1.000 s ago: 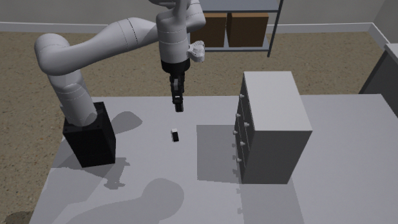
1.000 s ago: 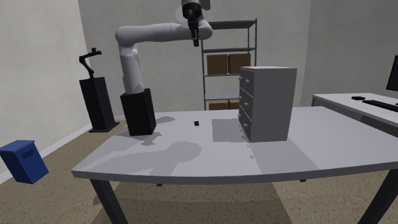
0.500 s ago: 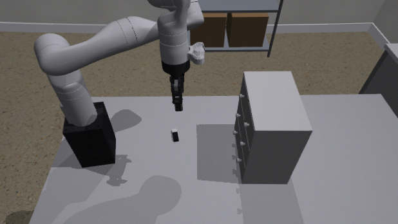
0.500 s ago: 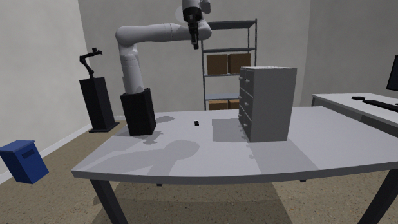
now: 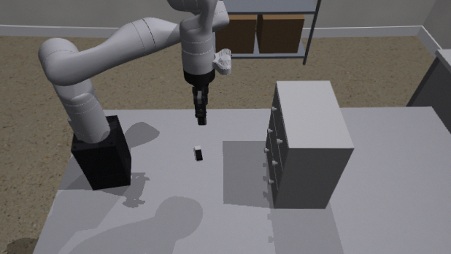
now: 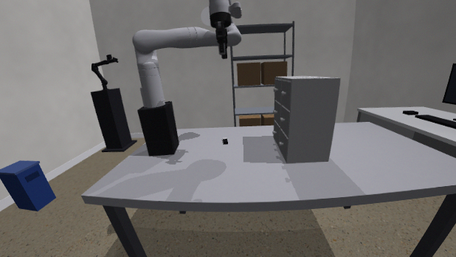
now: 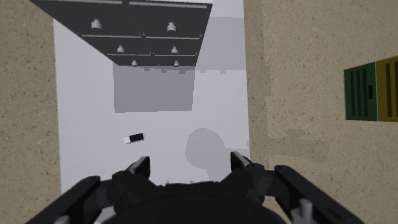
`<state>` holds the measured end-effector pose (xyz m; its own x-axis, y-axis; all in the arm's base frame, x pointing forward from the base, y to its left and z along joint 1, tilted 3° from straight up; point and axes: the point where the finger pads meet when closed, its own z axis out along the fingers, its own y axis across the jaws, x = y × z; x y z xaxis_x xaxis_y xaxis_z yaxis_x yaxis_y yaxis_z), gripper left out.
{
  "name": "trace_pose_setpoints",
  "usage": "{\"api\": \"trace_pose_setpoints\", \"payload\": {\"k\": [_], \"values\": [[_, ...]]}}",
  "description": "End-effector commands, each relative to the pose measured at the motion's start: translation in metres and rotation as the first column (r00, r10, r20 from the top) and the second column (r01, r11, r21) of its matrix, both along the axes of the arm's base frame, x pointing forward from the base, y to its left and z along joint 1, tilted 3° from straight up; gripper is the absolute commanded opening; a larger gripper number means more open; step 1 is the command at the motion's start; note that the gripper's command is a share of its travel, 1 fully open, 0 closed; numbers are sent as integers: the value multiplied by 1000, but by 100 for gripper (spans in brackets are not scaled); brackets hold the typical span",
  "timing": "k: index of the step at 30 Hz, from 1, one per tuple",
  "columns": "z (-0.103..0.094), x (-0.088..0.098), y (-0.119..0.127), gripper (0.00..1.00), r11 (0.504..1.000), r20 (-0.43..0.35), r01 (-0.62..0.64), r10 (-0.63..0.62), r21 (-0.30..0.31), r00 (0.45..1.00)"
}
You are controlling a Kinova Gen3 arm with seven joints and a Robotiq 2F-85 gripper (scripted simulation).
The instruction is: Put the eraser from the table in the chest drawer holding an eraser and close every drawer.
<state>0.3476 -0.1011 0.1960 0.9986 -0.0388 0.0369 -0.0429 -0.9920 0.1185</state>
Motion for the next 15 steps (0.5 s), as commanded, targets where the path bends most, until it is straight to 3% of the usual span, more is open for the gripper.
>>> {"api": "trace_pose_setpoints", "payload": {"k": [1, 15], "values": [[0, 1, 2, 100, 1000, 1, -4, 4, 1, 1000], [-9, -2, 15, 100, 999, -14, -4, 5, 38, 1000]]}}
